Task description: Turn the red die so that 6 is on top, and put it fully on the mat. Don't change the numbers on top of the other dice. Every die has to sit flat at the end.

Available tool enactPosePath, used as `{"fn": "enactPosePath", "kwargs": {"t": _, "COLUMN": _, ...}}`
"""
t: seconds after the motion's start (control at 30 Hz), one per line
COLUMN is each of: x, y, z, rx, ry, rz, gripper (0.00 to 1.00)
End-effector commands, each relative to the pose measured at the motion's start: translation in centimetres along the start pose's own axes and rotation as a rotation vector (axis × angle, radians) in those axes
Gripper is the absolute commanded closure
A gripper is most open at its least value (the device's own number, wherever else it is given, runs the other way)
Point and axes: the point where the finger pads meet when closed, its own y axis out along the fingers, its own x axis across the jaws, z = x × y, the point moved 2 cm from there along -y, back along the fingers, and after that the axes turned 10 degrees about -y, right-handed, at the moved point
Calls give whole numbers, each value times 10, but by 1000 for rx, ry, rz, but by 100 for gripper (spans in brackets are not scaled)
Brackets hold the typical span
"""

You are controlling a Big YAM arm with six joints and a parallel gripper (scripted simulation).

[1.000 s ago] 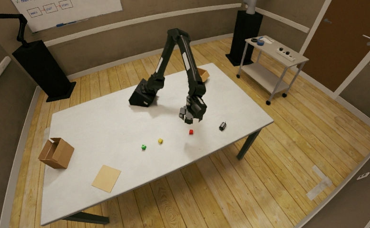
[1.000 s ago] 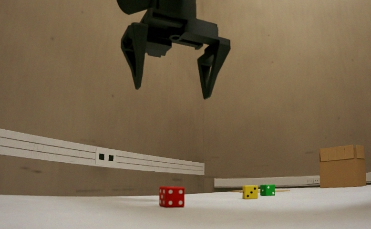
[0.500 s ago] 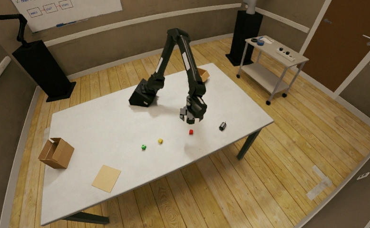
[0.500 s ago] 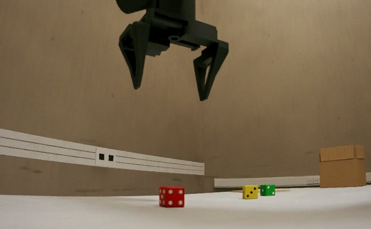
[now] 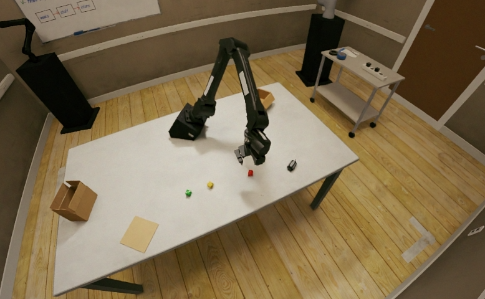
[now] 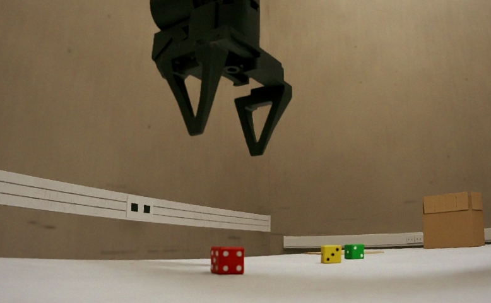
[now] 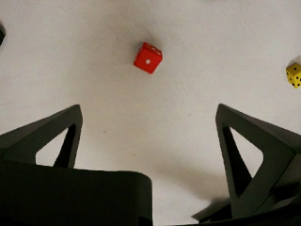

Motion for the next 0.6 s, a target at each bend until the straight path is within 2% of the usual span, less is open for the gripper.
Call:
{"fn": "enactPosePath", "kwargs": {"t": 0.0, "x": 1, "y": 7, "z": 0, "rx": 12, "ry": -126, "rz": -5, "gripper": 0}}
{"fn": "enactPosePath", "kwargs": {"t": 0.03, "x": 1, "y": 11, "z": 1, "rx": 12, "ry": -213, "rz": -6, "gripper": 0}}
{"fn": "enactPosePath", "kwargs": {"t": 0.43, "x": 0, "y": 25, "z": 2, "rx": 12, "ry": -574, "rz": -8, "gripper": 0}}
{"fn": "enactPosePath", "kwargs": {"t": 0.57, "x": 0, "y": 27, "z": 2, "rx": 12, "ry": -634, "rz": -9, "gripper": 0}}
